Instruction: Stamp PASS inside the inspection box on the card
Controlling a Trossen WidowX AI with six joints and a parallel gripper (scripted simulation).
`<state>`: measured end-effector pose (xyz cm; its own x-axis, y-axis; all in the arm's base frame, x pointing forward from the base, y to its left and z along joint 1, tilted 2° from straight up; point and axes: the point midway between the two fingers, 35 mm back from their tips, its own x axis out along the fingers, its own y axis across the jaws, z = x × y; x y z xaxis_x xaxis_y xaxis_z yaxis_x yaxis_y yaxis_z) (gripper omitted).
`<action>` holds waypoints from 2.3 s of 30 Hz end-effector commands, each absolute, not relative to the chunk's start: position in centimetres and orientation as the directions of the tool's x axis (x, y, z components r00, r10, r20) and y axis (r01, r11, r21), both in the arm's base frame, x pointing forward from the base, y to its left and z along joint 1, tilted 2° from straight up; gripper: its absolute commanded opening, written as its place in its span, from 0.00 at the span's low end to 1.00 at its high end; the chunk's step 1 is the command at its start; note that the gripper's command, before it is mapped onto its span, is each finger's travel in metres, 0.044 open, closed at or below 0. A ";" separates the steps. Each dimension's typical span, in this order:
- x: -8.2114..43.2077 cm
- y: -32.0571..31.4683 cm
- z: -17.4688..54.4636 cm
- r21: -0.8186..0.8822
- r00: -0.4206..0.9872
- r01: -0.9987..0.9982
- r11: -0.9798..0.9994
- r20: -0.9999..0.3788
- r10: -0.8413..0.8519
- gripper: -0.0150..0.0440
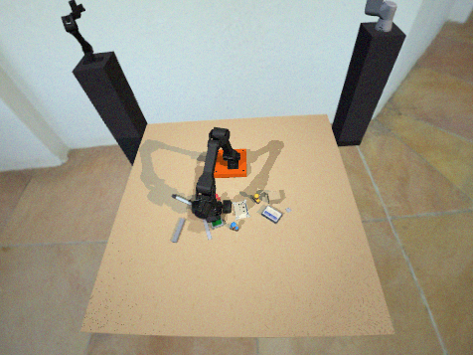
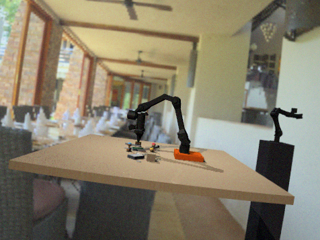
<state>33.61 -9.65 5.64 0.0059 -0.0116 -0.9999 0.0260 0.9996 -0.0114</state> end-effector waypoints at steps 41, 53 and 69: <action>33.4 -9.6 3.2 -0.015 0.003 0.025 1.000 -1.000 -0.015 0.25; 33.4 -9.6 3.0 -0.015 0.003 0.025 1.000 -1.000 -0.015 0.25; 33.4 -9.6 2.9 -0.015 0.003 0.025 1.000 -1.000 -0.015 0.25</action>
